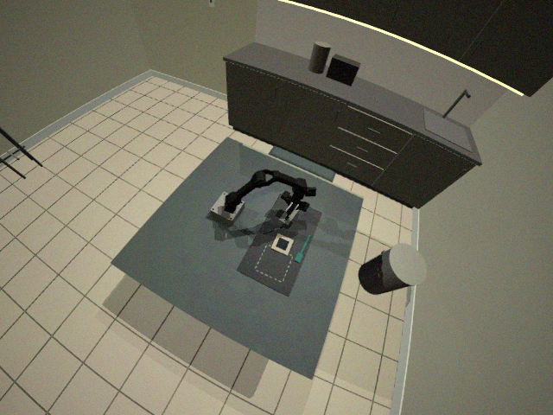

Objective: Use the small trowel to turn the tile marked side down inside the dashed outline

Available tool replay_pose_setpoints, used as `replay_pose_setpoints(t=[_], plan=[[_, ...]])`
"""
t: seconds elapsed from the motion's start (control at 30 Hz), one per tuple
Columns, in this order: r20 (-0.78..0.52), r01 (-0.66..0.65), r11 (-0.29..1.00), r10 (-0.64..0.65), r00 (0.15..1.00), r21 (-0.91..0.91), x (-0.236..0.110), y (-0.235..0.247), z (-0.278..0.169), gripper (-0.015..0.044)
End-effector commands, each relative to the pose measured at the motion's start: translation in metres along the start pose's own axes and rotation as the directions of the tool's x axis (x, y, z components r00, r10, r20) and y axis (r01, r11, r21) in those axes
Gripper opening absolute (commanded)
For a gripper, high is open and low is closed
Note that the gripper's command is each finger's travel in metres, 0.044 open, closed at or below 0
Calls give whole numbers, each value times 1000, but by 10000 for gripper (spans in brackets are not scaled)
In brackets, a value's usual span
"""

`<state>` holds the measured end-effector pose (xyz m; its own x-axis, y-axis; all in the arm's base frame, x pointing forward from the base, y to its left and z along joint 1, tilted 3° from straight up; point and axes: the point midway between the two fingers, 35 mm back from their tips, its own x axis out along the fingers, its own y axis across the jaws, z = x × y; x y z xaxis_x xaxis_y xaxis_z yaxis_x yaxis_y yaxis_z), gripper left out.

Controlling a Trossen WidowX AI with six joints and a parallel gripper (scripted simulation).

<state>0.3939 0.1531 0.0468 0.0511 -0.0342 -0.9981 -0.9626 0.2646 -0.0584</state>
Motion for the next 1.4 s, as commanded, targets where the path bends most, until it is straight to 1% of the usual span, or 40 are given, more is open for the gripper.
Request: replay_pose_setpoints(t=[0.0, 0.07, 0.17, 0.4, 0.57, 0.73, 1.03, 1.37], plan=[[-1, -1, 1000, 1, 1000, -4, 0, 0, 0, 270], [-1, -1, 1000, 1, 1000, -9, -10, 0, 0, 270], [-1, -1, 1000, 1, 1000, -24, -42, 2, -2, 270], [-1, -1, 1000, 1, 1000, -20, -45, 3, -2, 270], [-1, -1, 991, 1, 1000, 131, -45, 2, -2, 270], [-1, 0, 954, 1, 1000, 301, -45, 2, -2, 270], [-1, 0, 815, 1, 1000, 580, -45, 2, -2, 270], [-1, 1, 568, 1, 1000, 823, -45, 2, -2, 270]])
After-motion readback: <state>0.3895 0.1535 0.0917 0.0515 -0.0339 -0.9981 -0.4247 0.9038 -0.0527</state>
